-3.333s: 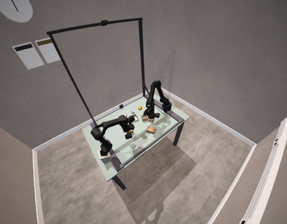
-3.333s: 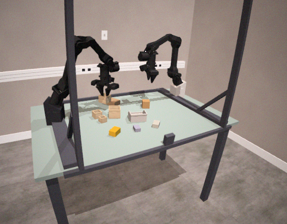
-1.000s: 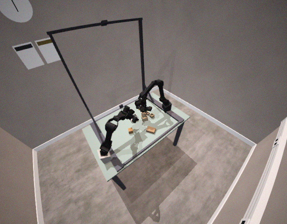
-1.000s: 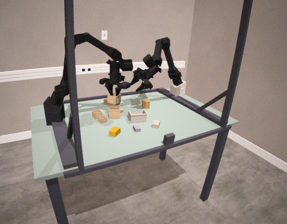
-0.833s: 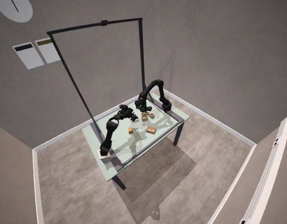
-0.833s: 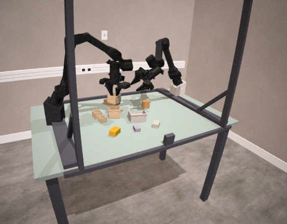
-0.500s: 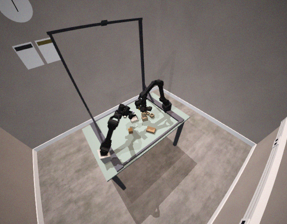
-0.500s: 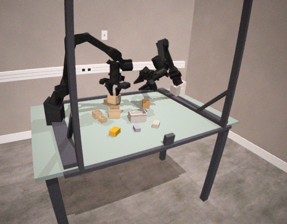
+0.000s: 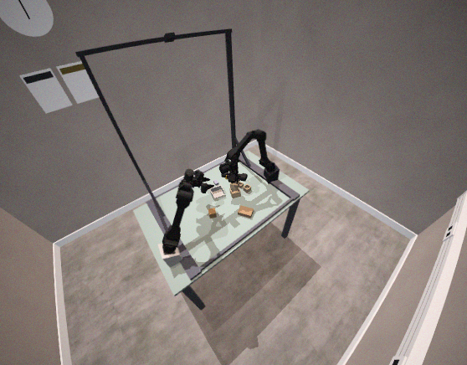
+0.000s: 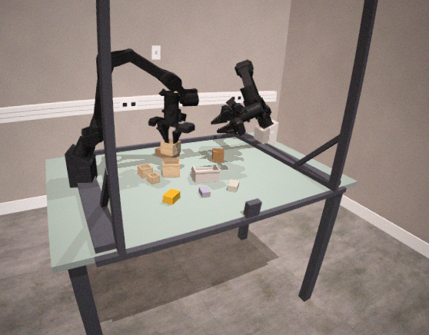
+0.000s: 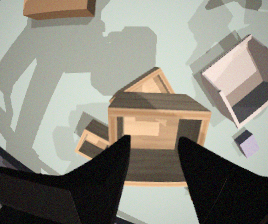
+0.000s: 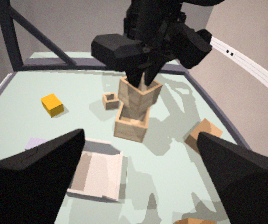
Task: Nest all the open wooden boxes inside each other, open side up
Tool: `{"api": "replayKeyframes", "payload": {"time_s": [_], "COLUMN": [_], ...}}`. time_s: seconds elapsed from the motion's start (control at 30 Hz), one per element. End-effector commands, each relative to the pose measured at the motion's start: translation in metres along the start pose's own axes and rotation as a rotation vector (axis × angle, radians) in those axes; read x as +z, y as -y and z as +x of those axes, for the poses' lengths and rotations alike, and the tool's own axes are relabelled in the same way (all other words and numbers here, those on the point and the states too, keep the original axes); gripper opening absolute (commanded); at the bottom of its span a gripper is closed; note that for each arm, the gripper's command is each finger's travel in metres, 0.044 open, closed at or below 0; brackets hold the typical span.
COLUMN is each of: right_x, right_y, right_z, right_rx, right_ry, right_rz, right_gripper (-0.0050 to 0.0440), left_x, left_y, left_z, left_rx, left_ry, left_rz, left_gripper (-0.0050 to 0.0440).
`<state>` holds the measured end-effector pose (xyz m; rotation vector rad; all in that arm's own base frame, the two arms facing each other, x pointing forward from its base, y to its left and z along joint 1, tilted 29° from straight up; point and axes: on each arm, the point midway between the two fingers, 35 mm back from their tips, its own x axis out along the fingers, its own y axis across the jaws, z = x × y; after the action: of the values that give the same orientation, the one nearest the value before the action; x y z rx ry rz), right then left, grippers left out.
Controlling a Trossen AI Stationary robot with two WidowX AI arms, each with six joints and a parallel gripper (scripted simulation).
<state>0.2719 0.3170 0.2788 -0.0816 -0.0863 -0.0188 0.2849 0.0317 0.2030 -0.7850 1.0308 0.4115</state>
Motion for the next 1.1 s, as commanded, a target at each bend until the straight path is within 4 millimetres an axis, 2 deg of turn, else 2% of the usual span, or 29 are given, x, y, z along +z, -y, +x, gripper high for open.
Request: {"api": "replayKeyframes", "payload": {"time_s": [0.0,0.27,0.37,0.47,0.63,0.83,1.07], "right_x": [-0.001,-0.009,-0.007,-0.016,-0.02,-0.022,-0.017], "right_y": [-0.005,-0.013,-0.013,-0.017,-0.018,-0.018,-0.017], "right_z": [-0.014,-0.037,-0.04,-0.051,-0.06,-0.067,-0.065], "right_rx": [-0.02,-0.046,-0.051,-0.058,-0.065,-0.07,-0.071], "right_ry": [0.02,0.01,0.014,-0.004,-0.014,-0.022,-0.018], "right_rz": [0.03,0.09,0.125,0.124,0.161,0.197,0.214], "right_gripper": [0.04,0.04,0.04,0.04,0.04,0.04,0.04], "left_x": [0.002,0.002,0.002,0.002,0.002,0.002,0.002], "left_y": [0.003,0.003,0.003,0.003,0.003,0.003,0.003], "left_z": [-0.007,-0.007,-0.007,-0.007,-0.007,-0.007,-0.007], "left_rx": [-0.015,-0.015,-0.015,-0.015,-0.015,-0.015,-0.015], "left_ry": [0.02,0.02,0.02,0.02,0.02,0.02,0.02], "left_rz": [0.002,0.002,0.002,0.002,0.002,0.002,0.002], "left_gripper": [0.0245,0.0245,0.0245,0.0245,0.0245,0.0245,0.0245]}}
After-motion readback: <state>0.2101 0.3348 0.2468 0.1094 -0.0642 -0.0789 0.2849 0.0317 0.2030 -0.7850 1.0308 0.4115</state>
